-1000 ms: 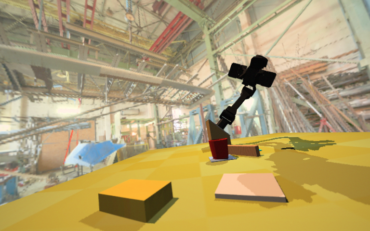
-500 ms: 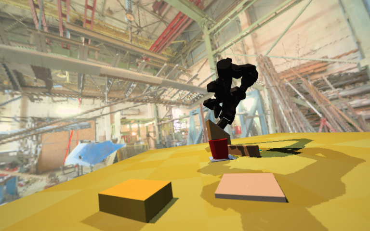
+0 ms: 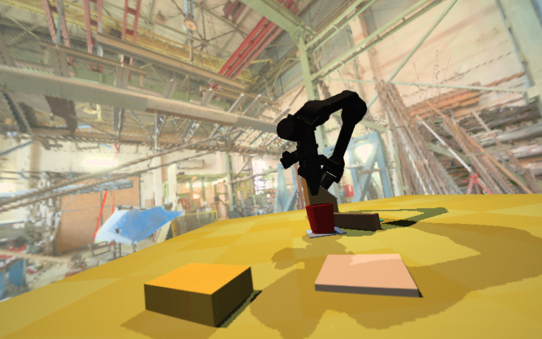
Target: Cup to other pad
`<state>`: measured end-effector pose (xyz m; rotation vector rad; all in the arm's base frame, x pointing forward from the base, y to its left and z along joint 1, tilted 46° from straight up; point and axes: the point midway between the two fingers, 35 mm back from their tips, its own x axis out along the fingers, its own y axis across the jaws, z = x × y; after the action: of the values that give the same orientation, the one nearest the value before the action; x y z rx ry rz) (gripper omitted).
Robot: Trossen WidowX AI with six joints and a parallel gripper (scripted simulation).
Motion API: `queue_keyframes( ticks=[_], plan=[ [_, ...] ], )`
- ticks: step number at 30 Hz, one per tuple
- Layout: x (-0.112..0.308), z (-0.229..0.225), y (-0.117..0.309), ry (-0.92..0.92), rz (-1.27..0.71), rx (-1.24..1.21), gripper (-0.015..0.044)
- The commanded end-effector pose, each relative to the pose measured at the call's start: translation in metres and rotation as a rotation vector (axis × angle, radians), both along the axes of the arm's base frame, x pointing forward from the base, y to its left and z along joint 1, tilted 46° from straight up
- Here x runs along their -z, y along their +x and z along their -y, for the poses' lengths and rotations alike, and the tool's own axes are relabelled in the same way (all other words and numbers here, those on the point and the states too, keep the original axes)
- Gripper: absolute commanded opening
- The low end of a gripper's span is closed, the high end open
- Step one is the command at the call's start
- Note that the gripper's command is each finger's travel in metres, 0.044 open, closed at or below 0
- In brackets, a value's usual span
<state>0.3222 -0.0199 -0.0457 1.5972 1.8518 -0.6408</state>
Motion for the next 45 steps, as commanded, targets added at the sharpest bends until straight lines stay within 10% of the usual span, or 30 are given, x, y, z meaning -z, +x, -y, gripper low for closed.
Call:
queue_keyframes(
  ticks=[1, 45],
  plan=[
    [-0.001, -0.002, 0.0, 0.011, -0.015, 0.013, 0.0148],
    [0.043, -0.047, -0.006, 0.014, -0.015, 0.013, 0.0148]
  ],
)
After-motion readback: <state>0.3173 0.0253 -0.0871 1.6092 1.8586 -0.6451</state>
